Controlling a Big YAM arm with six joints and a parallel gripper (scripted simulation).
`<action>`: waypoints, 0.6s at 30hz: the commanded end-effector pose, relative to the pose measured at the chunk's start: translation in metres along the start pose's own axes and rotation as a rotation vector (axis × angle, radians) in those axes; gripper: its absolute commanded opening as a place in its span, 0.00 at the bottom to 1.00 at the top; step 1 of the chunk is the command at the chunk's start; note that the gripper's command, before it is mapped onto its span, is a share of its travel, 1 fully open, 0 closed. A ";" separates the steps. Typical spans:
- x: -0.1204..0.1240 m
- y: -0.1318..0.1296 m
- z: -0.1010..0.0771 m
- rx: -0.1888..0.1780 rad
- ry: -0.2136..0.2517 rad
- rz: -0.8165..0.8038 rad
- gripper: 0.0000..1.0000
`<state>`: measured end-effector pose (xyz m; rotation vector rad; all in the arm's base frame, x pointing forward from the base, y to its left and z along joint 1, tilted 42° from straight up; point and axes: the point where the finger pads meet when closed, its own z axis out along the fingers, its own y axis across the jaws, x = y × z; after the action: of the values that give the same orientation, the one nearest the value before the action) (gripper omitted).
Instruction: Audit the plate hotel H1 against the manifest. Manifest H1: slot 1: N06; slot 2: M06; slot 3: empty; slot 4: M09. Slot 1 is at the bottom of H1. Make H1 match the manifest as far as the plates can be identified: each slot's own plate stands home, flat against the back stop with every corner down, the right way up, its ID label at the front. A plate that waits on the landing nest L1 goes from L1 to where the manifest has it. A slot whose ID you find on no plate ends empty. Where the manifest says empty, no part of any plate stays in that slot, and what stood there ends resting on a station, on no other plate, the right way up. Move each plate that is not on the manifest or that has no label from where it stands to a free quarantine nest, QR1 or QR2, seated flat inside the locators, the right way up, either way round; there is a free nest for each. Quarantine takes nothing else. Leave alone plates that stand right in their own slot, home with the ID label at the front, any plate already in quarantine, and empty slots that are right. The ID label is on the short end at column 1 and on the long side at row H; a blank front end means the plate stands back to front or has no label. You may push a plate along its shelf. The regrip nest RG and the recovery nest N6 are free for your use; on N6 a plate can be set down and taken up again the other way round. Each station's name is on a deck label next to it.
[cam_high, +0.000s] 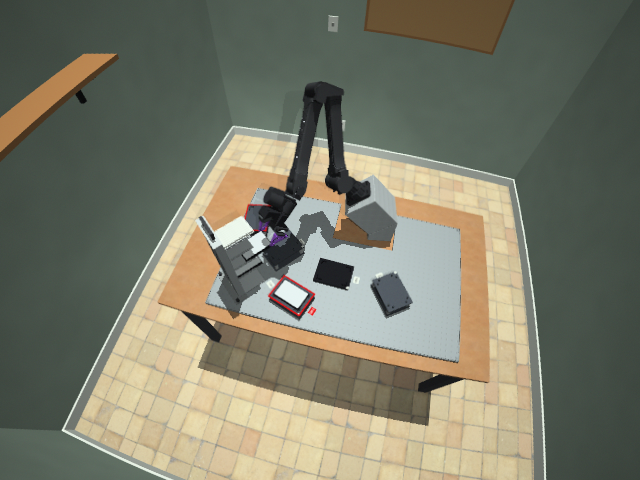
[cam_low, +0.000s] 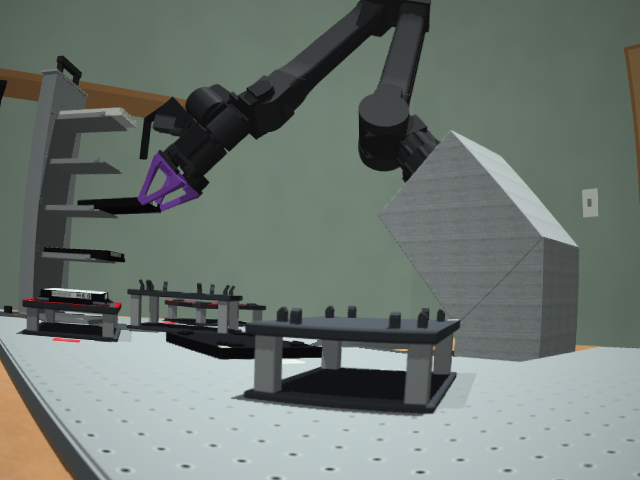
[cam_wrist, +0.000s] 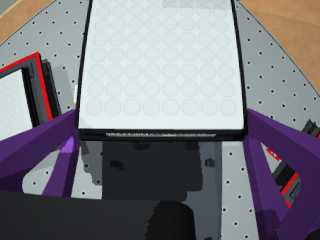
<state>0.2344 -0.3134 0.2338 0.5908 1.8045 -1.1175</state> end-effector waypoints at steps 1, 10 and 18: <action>-0.032 -0.012 0.008 0.023 -0.060 0.022 0.86; -0.034 -0.012 0.012 0.023 -0.059 0.021 0.86; -0.025 -0.007 0.009 0.012 -0.042 0.013 0.86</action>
<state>0.2391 -0.3190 0.2358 0.5912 1.8042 -1.1172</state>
